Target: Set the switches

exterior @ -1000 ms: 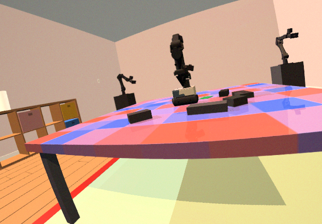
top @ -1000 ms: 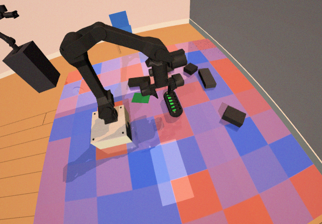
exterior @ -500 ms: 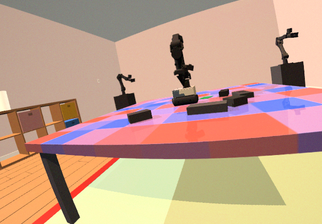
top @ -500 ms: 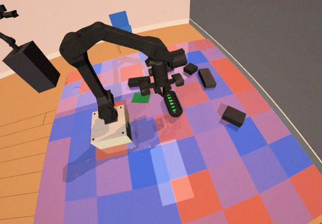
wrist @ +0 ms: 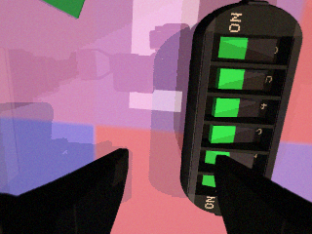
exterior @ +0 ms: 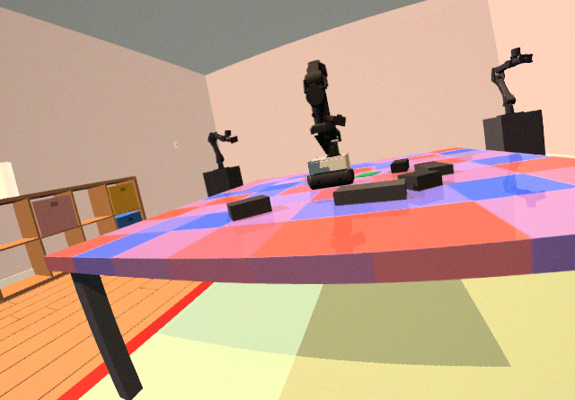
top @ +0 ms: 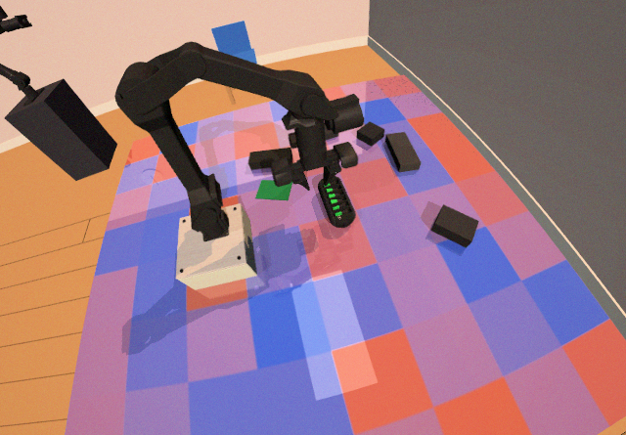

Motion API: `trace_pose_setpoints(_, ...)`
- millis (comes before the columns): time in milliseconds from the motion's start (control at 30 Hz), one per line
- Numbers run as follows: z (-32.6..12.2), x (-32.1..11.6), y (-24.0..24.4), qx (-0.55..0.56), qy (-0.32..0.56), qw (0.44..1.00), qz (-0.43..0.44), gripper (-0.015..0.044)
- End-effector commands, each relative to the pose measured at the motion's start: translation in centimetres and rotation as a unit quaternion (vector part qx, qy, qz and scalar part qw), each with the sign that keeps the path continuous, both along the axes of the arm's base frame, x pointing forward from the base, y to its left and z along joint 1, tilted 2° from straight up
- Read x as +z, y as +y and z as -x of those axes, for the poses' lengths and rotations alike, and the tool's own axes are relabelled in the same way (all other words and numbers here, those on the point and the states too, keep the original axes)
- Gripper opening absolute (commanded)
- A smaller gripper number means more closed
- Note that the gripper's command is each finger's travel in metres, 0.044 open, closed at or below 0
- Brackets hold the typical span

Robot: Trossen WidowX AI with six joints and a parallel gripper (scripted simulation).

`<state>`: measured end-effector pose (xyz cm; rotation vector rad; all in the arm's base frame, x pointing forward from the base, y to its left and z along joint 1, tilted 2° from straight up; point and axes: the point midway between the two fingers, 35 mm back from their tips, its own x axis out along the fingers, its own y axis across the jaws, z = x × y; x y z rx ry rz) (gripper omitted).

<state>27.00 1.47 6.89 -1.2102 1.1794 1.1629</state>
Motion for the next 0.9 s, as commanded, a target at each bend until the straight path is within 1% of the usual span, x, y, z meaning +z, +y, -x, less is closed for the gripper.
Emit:
trace_pose_setpoints(0, 0.0, 0.0, 0.0, 0.0, 0.0, 1.0, 0.0, 0.0289)
trace_pose_setpoints(200, 0.0, 0.0, 0.0, 0.0, 0.0, 1.0, 0.0, 0.044)
trace_pose_setpoints(267, 0.0, 0.0, 0.0, 0.0, 0.0, 1.0, 0.0, 0.044)
trace_pose_setpoints(367, -0.7, 0.0, 0.2, 0.0, 0.008, 1.0, -0.001, 0.0361)
trace_pose_setpoints(800, -6.9, -1.3, 2.6, 0.0, 0.08, 0.997, -0.005, 0.002)
trace_pose_setpoints(833, -7.3, -1.6, 2.8, 0.0, 0.086, 0.996, -0.005, 0.0)
trace_pose_setpoints(867, -7.8, -1.8, 3.0, 0.0, 0.092, 0.996, -0.005, 0.0)
